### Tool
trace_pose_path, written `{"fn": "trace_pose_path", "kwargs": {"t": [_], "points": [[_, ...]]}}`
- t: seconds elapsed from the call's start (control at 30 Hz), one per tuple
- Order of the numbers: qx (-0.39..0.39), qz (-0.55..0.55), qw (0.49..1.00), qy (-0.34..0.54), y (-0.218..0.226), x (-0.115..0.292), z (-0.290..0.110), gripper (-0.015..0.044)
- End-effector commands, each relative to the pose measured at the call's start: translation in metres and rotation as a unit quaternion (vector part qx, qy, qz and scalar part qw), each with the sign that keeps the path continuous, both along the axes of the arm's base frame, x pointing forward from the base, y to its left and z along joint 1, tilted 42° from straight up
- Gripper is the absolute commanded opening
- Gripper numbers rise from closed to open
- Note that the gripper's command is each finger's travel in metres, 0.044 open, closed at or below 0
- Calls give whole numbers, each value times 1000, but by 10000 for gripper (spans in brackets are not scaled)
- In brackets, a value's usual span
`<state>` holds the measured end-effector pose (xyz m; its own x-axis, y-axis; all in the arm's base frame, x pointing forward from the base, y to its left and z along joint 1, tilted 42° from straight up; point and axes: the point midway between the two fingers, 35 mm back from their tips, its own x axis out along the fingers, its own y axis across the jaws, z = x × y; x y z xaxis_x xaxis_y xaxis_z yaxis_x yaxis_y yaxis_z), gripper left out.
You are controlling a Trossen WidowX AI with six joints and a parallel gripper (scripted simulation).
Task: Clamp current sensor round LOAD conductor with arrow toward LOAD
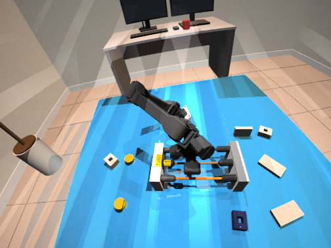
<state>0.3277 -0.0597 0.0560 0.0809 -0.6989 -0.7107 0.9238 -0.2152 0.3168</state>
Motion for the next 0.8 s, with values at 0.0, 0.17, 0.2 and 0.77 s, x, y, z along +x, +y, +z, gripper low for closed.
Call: {"fn": "trace_pose_path", "kwargs": {"t": [0.0, 0.17, 0.2, 0.77], "points": [[0, 0, 1000, 0, 0, 0, 0, 123], [-5, 8, 1000, -8, 1, 0, 1, 11], [-7, 12, 1000, -11, 2, 0, 2, 0], [7, -12, 1000, 12, 0, 0, 0, 0]]}}
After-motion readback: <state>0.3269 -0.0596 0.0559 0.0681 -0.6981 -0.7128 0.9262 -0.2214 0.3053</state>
